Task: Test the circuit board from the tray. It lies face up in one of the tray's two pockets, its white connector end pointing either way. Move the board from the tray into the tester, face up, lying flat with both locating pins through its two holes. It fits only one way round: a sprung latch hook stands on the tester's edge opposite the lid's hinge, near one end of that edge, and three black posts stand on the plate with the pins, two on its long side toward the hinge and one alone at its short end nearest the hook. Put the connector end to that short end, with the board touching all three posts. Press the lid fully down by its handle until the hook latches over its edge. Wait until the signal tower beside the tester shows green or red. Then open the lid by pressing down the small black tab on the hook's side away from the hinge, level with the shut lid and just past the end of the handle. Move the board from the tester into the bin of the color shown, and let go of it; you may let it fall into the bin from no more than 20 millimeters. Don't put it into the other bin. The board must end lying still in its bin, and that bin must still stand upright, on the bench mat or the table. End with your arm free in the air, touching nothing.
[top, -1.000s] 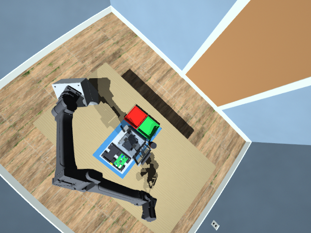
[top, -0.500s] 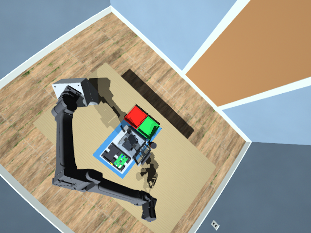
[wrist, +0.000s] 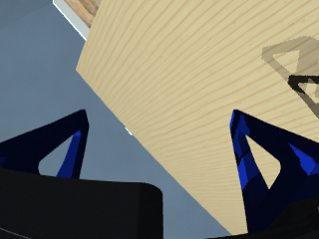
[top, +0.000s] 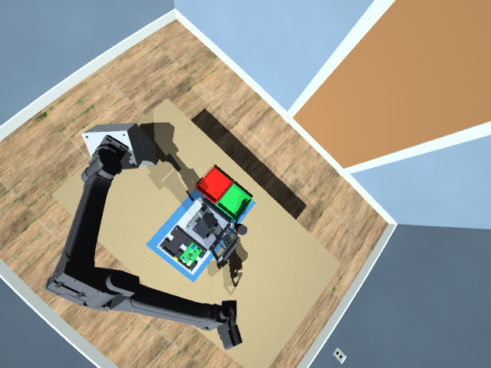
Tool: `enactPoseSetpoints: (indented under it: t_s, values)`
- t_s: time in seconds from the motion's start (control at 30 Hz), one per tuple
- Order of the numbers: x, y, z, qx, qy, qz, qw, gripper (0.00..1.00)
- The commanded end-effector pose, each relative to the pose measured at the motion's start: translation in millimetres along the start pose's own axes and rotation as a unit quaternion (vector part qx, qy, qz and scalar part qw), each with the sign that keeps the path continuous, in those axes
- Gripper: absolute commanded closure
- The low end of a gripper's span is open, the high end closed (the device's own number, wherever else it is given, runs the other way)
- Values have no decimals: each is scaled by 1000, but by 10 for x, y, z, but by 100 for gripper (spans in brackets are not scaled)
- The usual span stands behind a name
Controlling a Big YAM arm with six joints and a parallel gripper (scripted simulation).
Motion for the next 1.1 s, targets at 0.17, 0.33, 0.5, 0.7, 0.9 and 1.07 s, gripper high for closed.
enactPoseSetpoints:
  t_s: [0.17, 0.33, 0.5, 0.7, 0.9, 1.07]
  values:
    - [-1296, 133, 353, -193, 27, -106, 975, 0]
    - [-1880, -69, 678, -269, 36, -162, 949, 0]
    - [-2549, -438, 1171, -379, 64, -250, 889, 0]
    - [-2839, -641, 1415, -427, 77, -290, 853, 0]
    - [-2782, -740, 1417, -436, 77, -305, 843, 8]
    - [-2827, -585, 1417, -426, 77, -288, 854, 8]
Point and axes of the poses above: the point where the finger pads meet when closed, its own x axis out along the fingers, its own y axis across the jaws, z = x × y, the point moved 9 cm from there along -x, back along the fingers, and after that the axes turned 3 degrees about -x, right-handed, at the moved point
